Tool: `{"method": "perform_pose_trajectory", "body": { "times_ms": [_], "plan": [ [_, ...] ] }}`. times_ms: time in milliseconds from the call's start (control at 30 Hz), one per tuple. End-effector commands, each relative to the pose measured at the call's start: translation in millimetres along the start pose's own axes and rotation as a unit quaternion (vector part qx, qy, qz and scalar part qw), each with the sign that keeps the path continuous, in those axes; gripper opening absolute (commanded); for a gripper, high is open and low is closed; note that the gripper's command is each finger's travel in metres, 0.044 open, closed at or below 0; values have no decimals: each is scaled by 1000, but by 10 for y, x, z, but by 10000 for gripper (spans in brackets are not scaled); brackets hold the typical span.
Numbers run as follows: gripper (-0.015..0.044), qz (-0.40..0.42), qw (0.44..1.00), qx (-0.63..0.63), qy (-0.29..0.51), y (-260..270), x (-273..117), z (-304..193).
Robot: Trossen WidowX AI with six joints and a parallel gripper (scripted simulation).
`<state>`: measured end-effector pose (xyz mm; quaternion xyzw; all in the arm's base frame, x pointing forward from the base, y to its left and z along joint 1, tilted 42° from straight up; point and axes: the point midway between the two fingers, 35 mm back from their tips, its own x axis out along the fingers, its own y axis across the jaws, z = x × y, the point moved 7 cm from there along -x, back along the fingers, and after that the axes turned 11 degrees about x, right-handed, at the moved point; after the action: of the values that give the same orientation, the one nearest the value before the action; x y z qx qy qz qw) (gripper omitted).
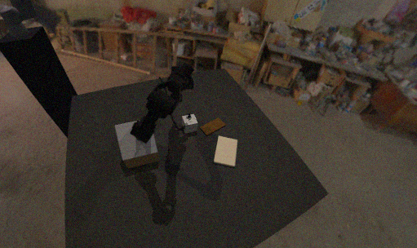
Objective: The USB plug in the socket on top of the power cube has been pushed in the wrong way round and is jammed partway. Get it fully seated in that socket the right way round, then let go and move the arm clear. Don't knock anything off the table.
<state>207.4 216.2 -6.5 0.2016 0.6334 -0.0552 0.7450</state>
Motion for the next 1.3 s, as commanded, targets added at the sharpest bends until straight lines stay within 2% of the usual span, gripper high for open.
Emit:
{"method": "perform_pose_trajectory", "body": {
  "times_ms": [0,367,1267],
  "plan": [
    [440,-204,892,371,-157,-261,151,498],
    [440,-270,722,542,-334,-510,48,874],
    [440,-270,718,545,-338,-530,103,888]
  ]
}}
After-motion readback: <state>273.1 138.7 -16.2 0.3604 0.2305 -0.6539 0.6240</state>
